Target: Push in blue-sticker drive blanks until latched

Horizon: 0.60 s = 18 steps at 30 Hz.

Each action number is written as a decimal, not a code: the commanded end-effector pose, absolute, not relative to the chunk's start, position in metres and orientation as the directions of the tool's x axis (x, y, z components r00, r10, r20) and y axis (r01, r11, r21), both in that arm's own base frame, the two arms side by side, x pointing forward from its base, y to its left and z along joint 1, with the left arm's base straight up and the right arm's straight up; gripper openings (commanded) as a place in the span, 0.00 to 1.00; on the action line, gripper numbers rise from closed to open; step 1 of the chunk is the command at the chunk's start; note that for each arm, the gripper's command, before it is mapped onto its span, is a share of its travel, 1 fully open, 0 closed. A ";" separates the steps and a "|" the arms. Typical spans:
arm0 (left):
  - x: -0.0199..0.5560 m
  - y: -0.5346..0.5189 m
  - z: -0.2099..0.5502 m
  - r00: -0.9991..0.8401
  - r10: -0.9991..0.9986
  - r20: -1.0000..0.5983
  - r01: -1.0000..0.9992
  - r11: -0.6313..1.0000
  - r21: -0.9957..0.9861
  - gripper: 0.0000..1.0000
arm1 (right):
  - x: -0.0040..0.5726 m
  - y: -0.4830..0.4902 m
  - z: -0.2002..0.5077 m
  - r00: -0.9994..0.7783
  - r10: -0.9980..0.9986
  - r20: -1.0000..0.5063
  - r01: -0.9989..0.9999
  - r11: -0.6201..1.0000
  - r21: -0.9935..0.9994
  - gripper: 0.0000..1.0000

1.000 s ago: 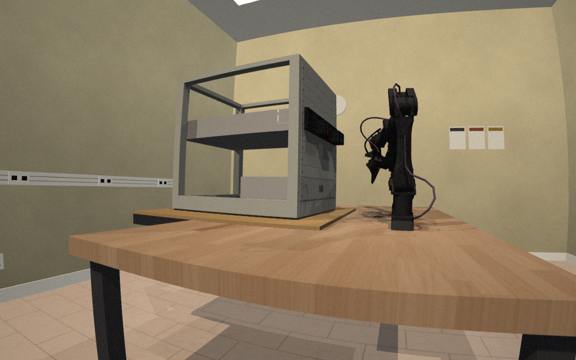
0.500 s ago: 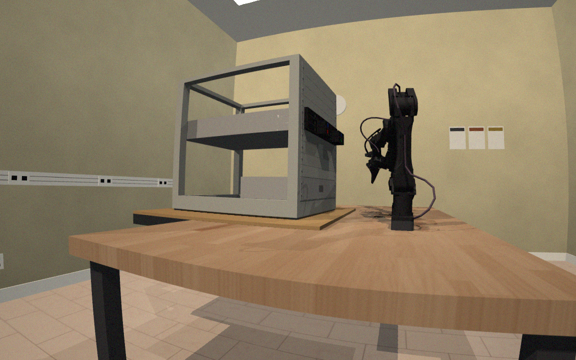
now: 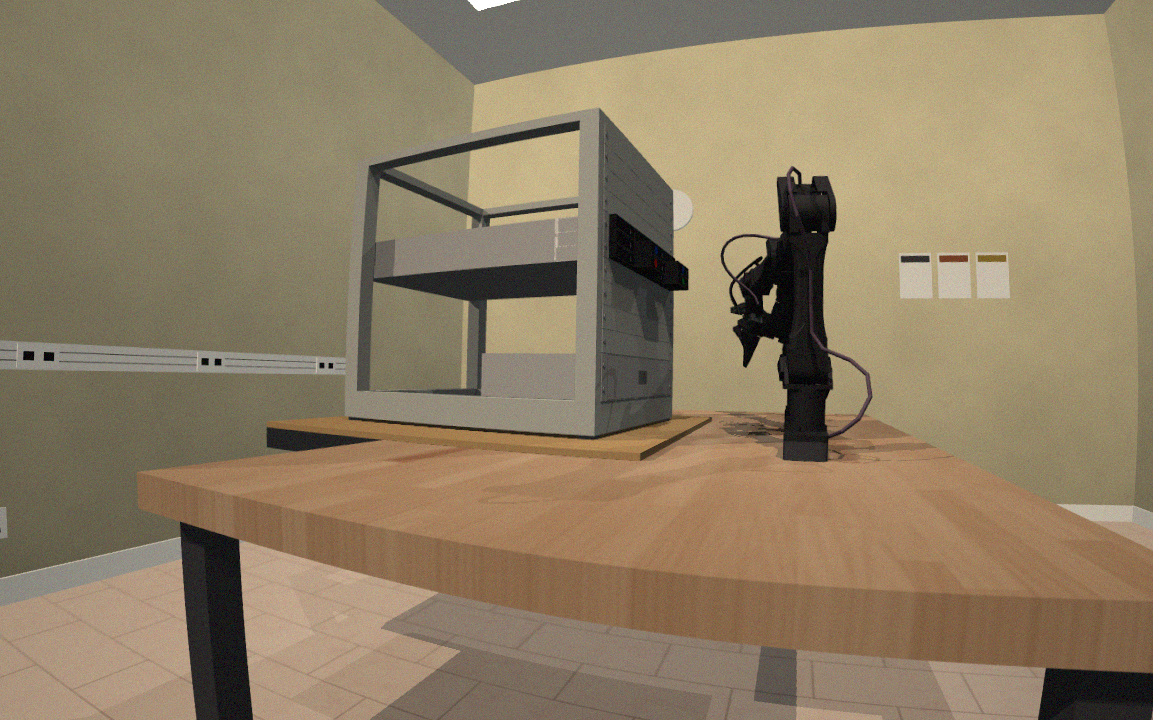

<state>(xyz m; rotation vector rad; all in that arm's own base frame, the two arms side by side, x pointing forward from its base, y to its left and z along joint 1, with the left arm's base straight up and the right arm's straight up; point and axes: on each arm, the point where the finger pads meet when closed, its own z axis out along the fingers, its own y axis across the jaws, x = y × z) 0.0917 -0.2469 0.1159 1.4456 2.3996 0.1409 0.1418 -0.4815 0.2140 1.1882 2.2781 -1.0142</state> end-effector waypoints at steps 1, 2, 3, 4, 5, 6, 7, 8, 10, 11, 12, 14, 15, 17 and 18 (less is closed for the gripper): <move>0.092 -0.250 0.121 -0.427 0.868 -0.252 0.839 0.484 0.248 1.00 | 0.142 -0.483 0.224 -0.565 0.534 -0.629 0.825 0.371 -0.426 1.00; 0.092 -0.250 0.121 -0.427 0.868 -0.252 0.839 0.484 0.248 1.00 | 0.142 -0.483 0.224 -0.565 0.534 -0.629 0.825 0.371 -0.426 1.00; 0.092 -0.250 0.121 -0.427 0.868 -0.252 0.839 0.485 0.248 1.00 | 0.142 -0.483 0.224 -0.565 0.534 -0.629 0.825 0.371 -0.426 1.00; 0.093 -0.250 0.121 -0.427 0.868 -0.253 0.839 0.485 0.248 1.00 | 0.142 -0.483 0.224 -0.565 0.534 -0.629 0.825 0.371 -0.426 1.00; 0.093 -0.250 0.121 -0.428 0.868 -0.254 0.838 0.486 0.248 1.00 | 0.142 -0.483 0.224 -0.565 0.534 -0.629 0.825 0.371 -0.426 1.00; 0.093 -0.250 0.121 -0.428 0.867 -0.256 0.837 0.487 0.248 1.00 | 0.142 -0.483 0.224 -0.565 0.534 -0.629 0.825 0.371 -0.426 1.00; 0.093 -0.251 0.121 -0.429 0.865 -0.259 0.836 0.489 0.248 1.00 | 0.142 -0.483 0.224 -0.565 0.534 -0.629 0.825 0.371 -0.426 1.00; 0.093 -0.251 0.121 -0.431 0.863 -0.263 0.834 0.492 0.249 1.00 | 0.142 -0.483 0.224 -0.565 0.534 -0.629 0.825 0.371 -0.426 1.00; 0.094 -0.253 0.122 -0.433 0.859 -0.274 0.830 0.498 0.249 1.00 | 0.142 -0.483 0.224 -0.565 0.534 -0.629 0.825 0.371 -0.426 1.00; 0.095 -0.253 0.122 -0.434 0.858 -0.276 0.830 0.499 0.249 1.00 | 0.142 -0.483 0.224 -0.565 0.534 -0.629 0.825 0.371 -0.426 1.00; 0.095 -0.253 0.122 -0.434 0.857 -0.278 0.829 0.501 0.249 1.00 | 0.142 -0.483 0.224 -0.565 0.534 -0.629 0.825 0.371 -0.426 1.00; 0.095 -0.253 0.123 -0.436 0.854 -0.284 0.827 0.505 0.249 1.00 | 0.142 -0.483 0.224 -0.565 0.534 -0.629 0.825 0.371 -0.426 1.00; 0.095 -0.253 0.123 -0.436 0.852 -0.288 0.825 0.507 0.249 1.00 | 0.142 -0.483 0.224 -0.565 0.534 -0.629 0.825 0.371 -0.426 1.00; 0.095 -0.253 0.123 -0.437 0.850 -0.292 0.824 0.509 0.249 1.00 | 0.142 -0.483 0.224 -0.565 0.534 -0.629 0.825 0.371 -0.426 1.00; 0.095 -0.253 0.123 -0.437 0.850 -0.292 0.824 0.509 0.249 1.00 | 0.142 -0.483 0.224 -0.565 0.534 -0.629 0.825 0.371 -0.426 1.00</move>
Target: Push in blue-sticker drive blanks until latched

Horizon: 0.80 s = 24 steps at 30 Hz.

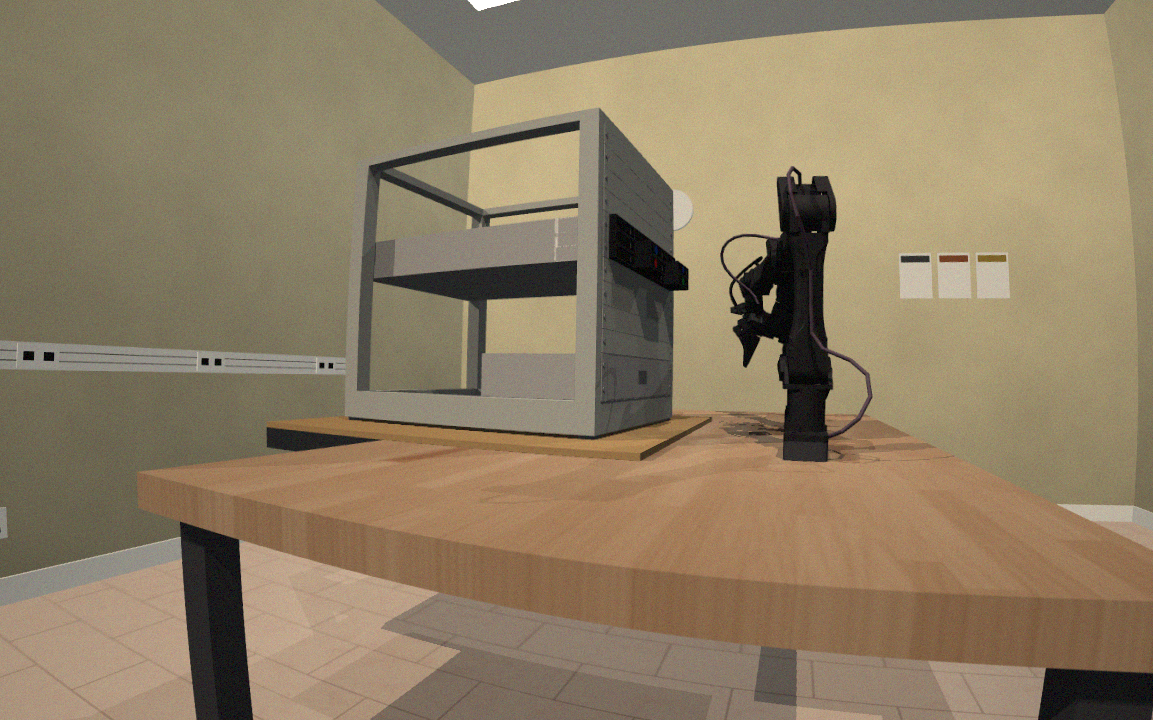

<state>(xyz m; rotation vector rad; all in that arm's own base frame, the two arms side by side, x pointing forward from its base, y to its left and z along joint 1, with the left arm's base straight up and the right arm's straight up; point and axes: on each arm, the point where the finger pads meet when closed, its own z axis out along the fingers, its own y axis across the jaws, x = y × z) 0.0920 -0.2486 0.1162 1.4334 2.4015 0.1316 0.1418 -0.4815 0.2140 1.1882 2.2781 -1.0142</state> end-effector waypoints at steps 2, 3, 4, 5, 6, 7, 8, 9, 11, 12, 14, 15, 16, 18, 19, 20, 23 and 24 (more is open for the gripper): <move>0.095 -0.253 0.124 -0.440 0.846 -0.302 0.820 0.515 0.250 1.00 | 0.142 -0.483 0.224 -0.565 0.534 -0.629 0.825 0.371 -0.426 1.00; 0.096 -0.253 0.124 -0.441 0.844 -0.305 0.818 0.518 0.251 1.00 | 0.142 -0.483 0.224 -0.565 0.534 -0.629 0.825 0.371 -0.426 1.00; 0.096 -0.255 0.126 -0.443 0.840 -0.315 0.815 0.523 0.249 1.00 | 0.142 -0.483 0.224 -0.565 0.534 -0.629 0.825 0.371 -0.426 1.00; 0.097 -0.257 0.128 -0.444 0.834 -0.326 0.812 0.529 0.247 1.00 | 0.142 -0.483 0.224 -0.565 0.534 -0.629 0.825 0.371 -0.426 1.00; 0.098 -0.258 0.129 -0.448 0.829 -0.334 0.807 0.536 0.247 1.00 | 0.142 -0.483 0.224 -0.565 0.534 -0.629 0.825 0.371 -0.426 1.00; 0.099 -0.258 0.128 -0.453 0.825 -0.338 0.803 0.542 0.248 1.00 | 0.142 -0.483 0.224 -0.565 0.534 -0.629 0.825 0.371 -0.426 1.00; 0.099 -0.258 0.128 -0.455 0.822 -0.343 0.799 0.547 0.250 1.00 | 0.142 -0.483 0.224 -0.565 0.534 -0.629 0.825 0.371 -0.426 1.00; 0.099 -0.258 0.127 -0.457 0.818 -0.348 0.795 0.551 0.251 1.00 | 0.142 -0.483 0.224 -0.565 0.534 -0.629 0.825 0.371 -0.426 1.00; 0.102 -0.262 0.131 -0.465 0.803 -0.372 0.785 0.568 0.247 1.00 | 0.142 -0.483 0.224 -0.565 0.534 -0.629 0.825 0.371 -0.426 1.00; 0.103 -0.264 0.132 -0.468 0.796 -0.384 0.779 0.577 0.245 1.00 | 0.142 -0.483 0.224 -0.565 0.534 -0.629 0.825 0.371 -0.426 1.00; 0.105 -0.264 0.132 -0.478 0.782 -0.399 0.765 0.594 0.247 1.00 | 0.142 -0.483 0.224 -0.565 0.534 -0.629 0.825 0.371 -0.426 1.00; 0.106 -0.266 0.133 -0.482 0.773 -0.413 0.759 0.604 0.245 1.00 | 0.142 -0.483 0.224 -0.565 0.534 -0.629 0.825 0.371 -0.426 1.00; 0.106 -0.266 0.133 -0.482 0.773 -0.413 0.759 0.604 0.245 1.00 | 0.142 -0.483 0.224 -0.565 0.534 -0.629 0.825 0.371 -0.426 1.00; 0.109 -0.271 0.140 -0.488 0.754 -0.439 0.749 0.620 0.233 1.00 | 0.142 -0.483 0.224 -0.565 0.534 -0.629 0.825 0.371 -0.426 1.00; 0.109 -0.271 0.140 -0.490 0.748 -0.447 0.743 0.627 0.234 1.00 | 0.142 -0.483 0.224 -0.565 0.534 -0.629 0.825 0.371 -0.426 1.00; 0.110 -0.271 0.139 -0.495 0.740 -0.455 0.735 0.636 0.235 1.00 | 0.142 -0.483 0.224 -0.565 0.534 -0.629 0.825 0.371 -0.426 1.00; 0.114 -0.274 0.141 -0.509 0.706 -0.492 0.708 0.669 0.228 1.00 | 0.142 -0.483 0.224 -0.565 0.534 -0.629 0.825 0.371 -0.426 1.00; 0.116 -0.278 0.146 -0.513 0.687 -0.514 0.698 0.683 0.217 1.00 | 0.142 -0.483 0.224 -0.565 0.534 -0.629 0.825 0.371 -0.426 1.00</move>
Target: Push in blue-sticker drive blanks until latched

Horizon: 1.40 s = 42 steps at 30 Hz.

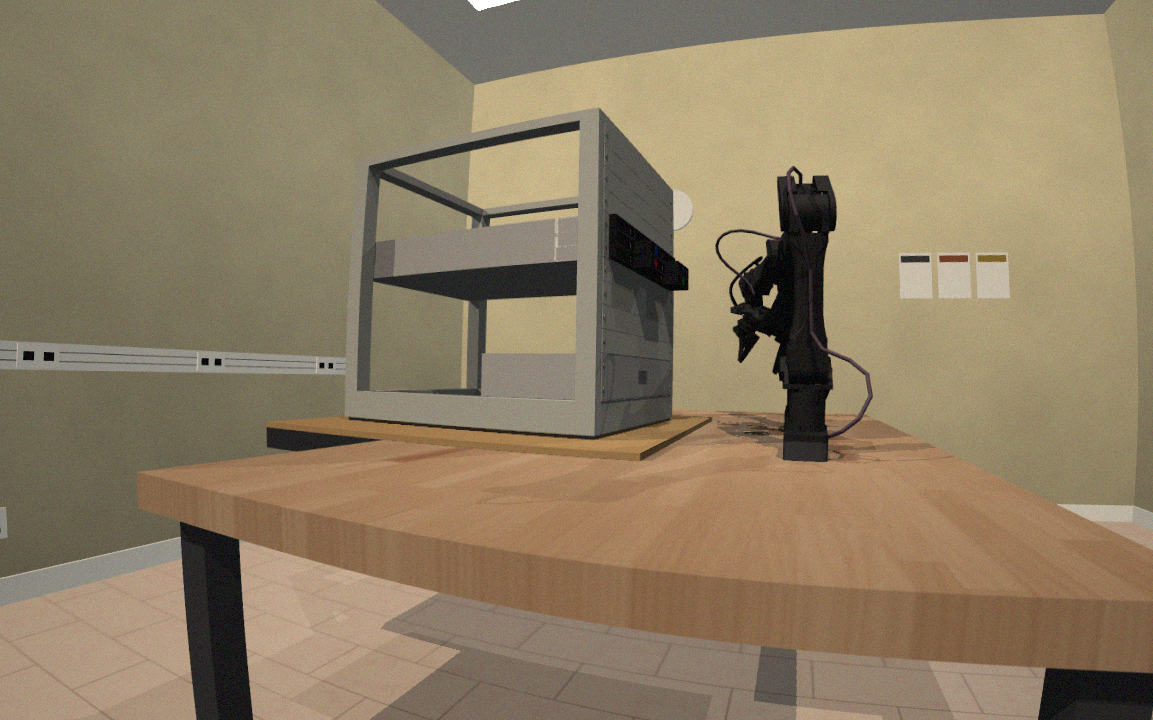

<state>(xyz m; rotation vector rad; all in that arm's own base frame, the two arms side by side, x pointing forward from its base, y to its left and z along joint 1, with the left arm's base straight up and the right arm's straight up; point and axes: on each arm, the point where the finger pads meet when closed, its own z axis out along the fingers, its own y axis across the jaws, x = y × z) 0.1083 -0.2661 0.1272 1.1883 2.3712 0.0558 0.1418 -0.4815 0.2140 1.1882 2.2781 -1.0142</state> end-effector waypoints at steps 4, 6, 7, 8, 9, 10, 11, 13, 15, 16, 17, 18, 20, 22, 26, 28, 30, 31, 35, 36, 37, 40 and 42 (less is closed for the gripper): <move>0.122 -0.282 0.150 -0.531 0.628 -0.569 0.653 0.731 0.198 1.00 | 0.142 -0.483 0.224 -0.565 0.534 -0.629 0.825 0.371 -0.426 1.00; 0.126 -0.287 0.157 -0.538 0.584 -0.608 0.628 0.759 0.173 1.00 | 0.142 -0.483 0.224 -0.565 0.534 -0.629 0.825 0.371 -0.426 1.00; 0.127 -0.287 0.157 -0.542 0.568 -0.620 0.615 0.770 0.169 1.00 | 0.142 -0.483 0.224 -0.565 0.534 -0.629 0.825 0.371 -0.426 1.00; 0.129 -0.288 0.158 -0.545 0.550 -0.633 0.602 0.782 0.162 1.00 | 0.142 -0.483 0.224 -0.565 0.534 -0.629 0.825 0.371 -0.426 1.00; 0.129 -0.288 0.158 -0.545 0.550 -0.633 0.602 0.782 0.162 1.00 | 0.142 -0.483 0.224 -0.565 0.534 -0.629 0.825 0.371 -0.426 1.00; 0.129 -0.288 0.158 -0.545 0.550 -0.633 0.602 0.782 0.162 1.00 | 0.142 -0.483 0.224 -0.565 0.534 -0.629 0.825 0.371 -0.426 1.00; 0.131 -0.296 0.171 -0.546 0.507 -0.667 0.588 0.799 0.127 1.00 | 0.142 -0.483 0.224 -0.565 0.534 -0.629 0.825 0.371 -0.426 1.00; 0.134 -0.295 0.171 -0.552 0.469 -0.689 0.559 0.821 0.112 1.00 | 0.142 -0.483 0.224 -0.565 0.534 -0.629 0.825 0.371 -0.426 1.00; 0.137 -0.295 0.171 -0.556 0.427 -0.713 0.530 0.843 0.093 1.00 | 0.142 -0.483 0.224 -0.565 0.534 -0.629 0.825 0.371 -0.426 1.00; 0.139 -0.297 0.174 -0.557 0.400 -0.728 0.514 0.854 0.076 1.00 | 0.142 -0.483 0.224 -0.565 0.534 -0.629 0.825 0.371 -0.426 1.00; 0.141 -0.302 0.184 -0.556 0.359 -0.750 0.499 0.866 0.044 1.00 | 0.142 -0.483 0.224 -0.565 0.534 -0.629 0.825 0.371 -0.426 1.00; 0.143 -0.303 0.188 -0.556 0.326 -0.764 0.483 0.875 0.023 1.00 | 0.142 -0.483 0.224 -0.565 0.534 -0.629 0.825 0.371 -0.426 1.00; 0.146 -0.302 0.187 -0.556 0.280 -0.782 0.451 0.893 -0.001 1.00 | 0.142 -0.483 0.224 -0.565 0.534 -0.629 0.825 0.371 -0.426 1.00; 0.149 -0.305 0.196 -0.552 0.211 -0.807 0.418 0.907 -0.050 1.00 | 0.142 -0.483 0.224 -0.565 0.534 -0.629 0.825 0.371 -0.426 1.00; 0.154 -0.308 0.207 -0.543 0.110 -0.832 0.370 0.921 -0.120 1.00 | 0.142 -0.483 0.224 -0.565 0.534 -0.629 0.825 0.371 -0.426 1.00; 0.156 -0.314 0.212 -0.539 0.075 -0.839 0.353 0.924 -0.145 1.00 | 0.142 -0.483 0.224 -0.565 0.534 -0.629 0.825 0.371 -0.426 1.00; 0.159 -0.309 0.218 -0.530 0.003 -0.848 0.321 0.926 -0.197 1.00 | 0.142 -0.483 0.224 -0.565 0.534 -0.629 0.825 0.371 -0.426 1.00; 0.160 -0.309 0.221 -0.524 -0.033 -0.851 0.305 0.926 -0.223 1.00 | 0.142 -0.483 0.224 -0.565 0.534 -0.629 0.825 0.371 -0.426 1.00; 0.165 -0.310 0.238 -0.496 -0.183 -0.849 0.244 0.909 -0.339 1.00 | 0.142 -0.483 0.224 -0.565 0.534 -0.629 0.825 0.371 -0.426 1.00; 0.166 -0.310 0.241 -0.488 -0.218 -0.845 0.229 0.902 -0.366 1.00 | 0.142 -0.483 0.224 -0.565 0.534 -0.629 0.825 0.371 -0.426 1.00; 0.168 -0.310 0.247 -0.479 -0.259 -0.839 0.215 0.892 -0.398 1.00 | 0.142 -0.483 0.224 -0.565 0.534 -0.629 0.825 0.371 -0.426 1.00; 0.171 -0.308 0.256 -0.451 -0.362 -0.816 0.175 0.861 -0.478 1.00 | 0.142 -0.483 0.224 -0.565 0.534 -0.629 0.825 0.371 -0.426 1.00; 0.173 -0.307 0.267 -0.431 -0.438 -0.789 0.150 0.828 -0.541 1.00 | 0.142 -0.483 0.224 -0.565 0.534 -0.629 0.825 0.371 -0.426 1.00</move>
